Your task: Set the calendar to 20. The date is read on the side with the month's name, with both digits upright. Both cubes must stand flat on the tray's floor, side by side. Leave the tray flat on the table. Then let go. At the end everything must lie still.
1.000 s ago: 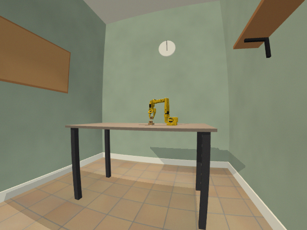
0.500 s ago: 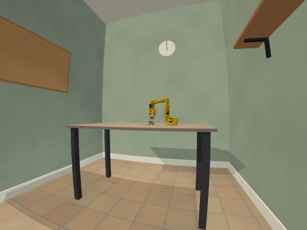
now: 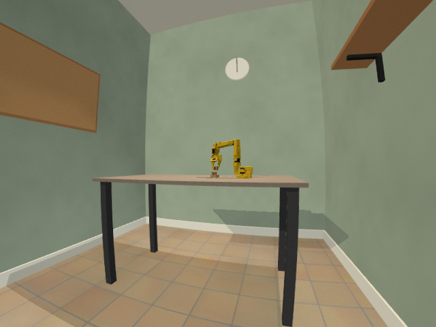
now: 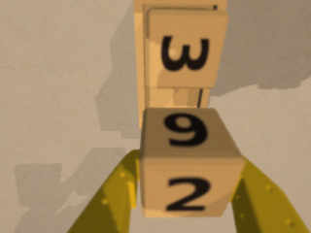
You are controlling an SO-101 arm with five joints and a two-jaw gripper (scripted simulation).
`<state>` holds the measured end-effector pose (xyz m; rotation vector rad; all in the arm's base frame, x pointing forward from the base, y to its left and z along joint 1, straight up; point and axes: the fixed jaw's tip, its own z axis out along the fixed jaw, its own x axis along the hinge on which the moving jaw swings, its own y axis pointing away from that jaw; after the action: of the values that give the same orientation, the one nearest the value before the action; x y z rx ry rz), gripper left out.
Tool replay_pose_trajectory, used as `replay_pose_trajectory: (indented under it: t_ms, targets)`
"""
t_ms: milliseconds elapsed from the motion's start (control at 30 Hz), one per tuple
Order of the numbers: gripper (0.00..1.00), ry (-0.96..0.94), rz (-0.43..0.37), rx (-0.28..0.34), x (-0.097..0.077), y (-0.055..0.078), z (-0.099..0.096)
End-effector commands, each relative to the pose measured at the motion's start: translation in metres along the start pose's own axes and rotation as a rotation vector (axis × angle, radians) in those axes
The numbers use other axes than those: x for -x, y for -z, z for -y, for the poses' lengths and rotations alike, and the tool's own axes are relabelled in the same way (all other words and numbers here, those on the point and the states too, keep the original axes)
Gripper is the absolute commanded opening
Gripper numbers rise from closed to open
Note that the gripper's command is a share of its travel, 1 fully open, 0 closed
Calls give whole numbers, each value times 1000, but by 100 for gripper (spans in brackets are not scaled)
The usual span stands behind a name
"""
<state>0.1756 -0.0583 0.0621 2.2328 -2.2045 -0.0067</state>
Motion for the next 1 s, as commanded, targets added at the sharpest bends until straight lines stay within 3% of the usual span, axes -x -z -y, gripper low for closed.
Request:
replay_pose_trajectory:
  t_ms: [0,967]
  targets:
    - [0,-1,-17,-54,-3,7,3]
    - [0,-1,-17,-54,-4,-4,5]
